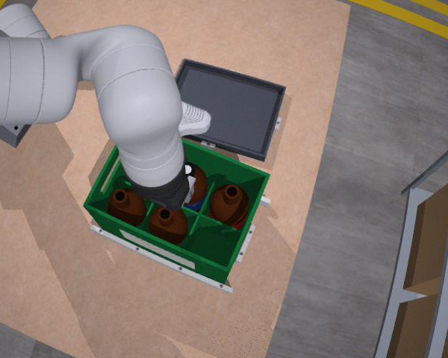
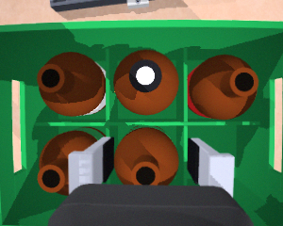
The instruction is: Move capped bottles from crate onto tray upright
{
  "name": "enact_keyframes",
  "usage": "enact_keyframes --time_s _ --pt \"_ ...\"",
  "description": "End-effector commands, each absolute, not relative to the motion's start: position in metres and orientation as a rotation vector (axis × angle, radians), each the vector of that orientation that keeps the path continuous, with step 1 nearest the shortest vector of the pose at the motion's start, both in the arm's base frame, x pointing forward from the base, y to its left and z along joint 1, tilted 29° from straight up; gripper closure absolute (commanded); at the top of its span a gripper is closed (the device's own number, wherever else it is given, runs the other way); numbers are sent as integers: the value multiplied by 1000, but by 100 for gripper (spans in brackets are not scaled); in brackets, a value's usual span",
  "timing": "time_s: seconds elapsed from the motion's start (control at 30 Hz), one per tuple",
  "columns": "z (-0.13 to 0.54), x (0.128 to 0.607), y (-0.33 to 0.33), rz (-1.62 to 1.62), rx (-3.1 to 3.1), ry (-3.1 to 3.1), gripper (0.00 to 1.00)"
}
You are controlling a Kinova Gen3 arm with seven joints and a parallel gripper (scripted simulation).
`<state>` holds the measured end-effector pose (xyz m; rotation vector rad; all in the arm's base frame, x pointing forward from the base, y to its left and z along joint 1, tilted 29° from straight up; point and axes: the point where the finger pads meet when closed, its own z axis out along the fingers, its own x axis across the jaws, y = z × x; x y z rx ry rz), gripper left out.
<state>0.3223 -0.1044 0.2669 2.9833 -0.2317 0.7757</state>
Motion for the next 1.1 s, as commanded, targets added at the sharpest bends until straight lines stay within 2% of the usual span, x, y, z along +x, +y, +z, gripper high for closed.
enact_keyframes --time_s 0.0,1.07 --pt "265 323 -97 765 2976 -215 0" --pt "265 323 -86 770 2979 -221 0"
